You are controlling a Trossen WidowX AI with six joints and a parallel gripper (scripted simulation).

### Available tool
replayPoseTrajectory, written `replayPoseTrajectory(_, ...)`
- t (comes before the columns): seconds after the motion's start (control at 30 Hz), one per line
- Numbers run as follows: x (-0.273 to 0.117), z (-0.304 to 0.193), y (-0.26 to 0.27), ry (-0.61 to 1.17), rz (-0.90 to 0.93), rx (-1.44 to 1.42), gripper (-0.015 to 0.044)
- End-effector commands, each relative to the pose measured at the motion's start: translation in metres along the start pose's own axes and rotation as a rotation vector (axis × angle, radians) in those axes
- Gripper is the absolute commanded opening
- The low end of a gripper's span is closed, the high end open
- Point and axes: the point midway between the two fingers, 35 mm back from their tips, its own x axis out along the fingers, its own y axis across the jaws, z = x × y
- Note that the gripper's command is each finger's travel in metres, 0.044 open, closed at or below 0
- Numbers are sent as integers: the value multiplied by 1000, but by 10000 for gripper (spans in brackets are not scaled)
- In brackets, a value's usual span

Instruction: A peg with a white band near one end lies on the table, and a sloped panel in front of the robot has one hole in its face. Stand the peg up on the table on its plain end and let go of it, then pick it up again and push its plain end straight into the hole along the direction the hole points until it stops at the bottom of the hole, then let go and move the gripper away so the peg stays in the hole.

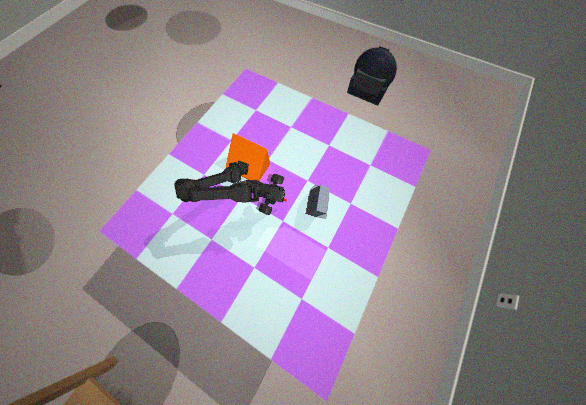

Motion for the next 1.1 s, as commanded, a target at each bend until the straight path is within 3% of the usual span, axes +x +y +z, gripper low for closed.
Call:
replayPoseTrajectory(0.0, 0, 2, 2, -28, 9, 9, 0)
replayPoseTrajectory(1.07, 8, 9, 18, -204, 62, 74, 0)
